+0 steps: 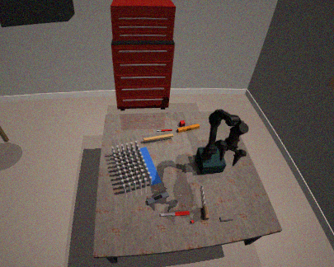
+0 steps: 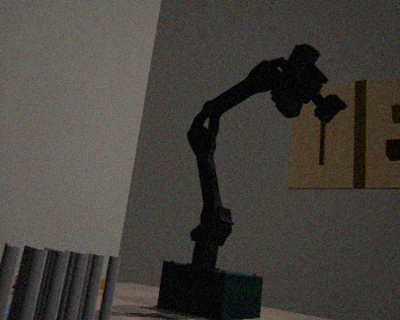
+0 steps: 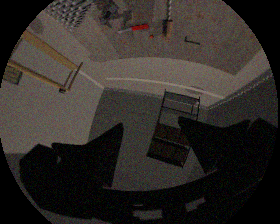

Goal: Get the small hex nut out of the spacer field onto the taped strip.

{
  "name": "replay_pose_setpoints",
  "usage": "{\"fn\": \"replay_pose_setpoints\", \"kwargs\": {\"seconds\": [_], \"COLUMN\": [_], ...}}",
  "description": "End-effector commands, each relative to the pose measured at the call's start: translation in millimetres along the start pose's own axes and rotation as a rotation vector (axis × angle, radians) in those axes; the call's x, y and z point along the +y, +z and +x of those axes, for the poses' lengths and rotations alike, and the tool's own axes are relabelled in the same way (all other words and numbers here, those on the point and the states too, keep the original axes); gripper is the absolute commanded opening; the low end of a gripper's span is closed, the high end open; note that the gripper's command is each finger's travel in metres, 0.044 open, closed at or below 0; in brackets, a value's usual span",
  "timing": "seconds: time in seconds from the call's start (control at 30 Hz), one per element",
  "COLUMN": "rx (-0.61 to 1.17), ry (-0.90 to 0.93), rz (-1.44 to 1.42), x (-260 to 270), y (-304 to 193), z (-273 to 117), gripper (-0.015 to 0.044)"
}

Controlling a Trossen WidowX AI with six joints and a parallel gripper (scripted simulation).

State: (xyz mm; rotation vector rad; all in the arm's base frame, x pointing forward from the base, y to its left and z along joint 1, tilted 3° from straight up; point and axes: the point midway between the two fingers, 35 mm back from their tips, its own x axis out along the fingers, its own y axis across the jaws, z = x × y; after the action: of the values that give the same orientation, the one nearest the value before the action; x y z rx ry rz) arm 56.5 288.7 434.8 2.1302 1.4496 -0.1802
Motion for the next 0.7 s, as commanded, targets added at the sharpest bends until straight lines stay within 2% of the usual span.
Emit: {"fn": "replay_pose_setpoints", "kwargs": {"seconds": [0.0,0.07,0.3,0.37,0.67], "rx": [-0.004,-0.037,-0.116,-0.187,-0.295], "ry": [0.008,0.058,0.14,0.195,0.238], "rz": [-0.007,-0.062,-0.299,-0.348,-0.598], "x": [2,15,53,77,138], "y": [1,10,37,54,114], "z": [1,9,80,91,146], "gripper": [0.0426,0.044,0.044,0.044,0.044]}}
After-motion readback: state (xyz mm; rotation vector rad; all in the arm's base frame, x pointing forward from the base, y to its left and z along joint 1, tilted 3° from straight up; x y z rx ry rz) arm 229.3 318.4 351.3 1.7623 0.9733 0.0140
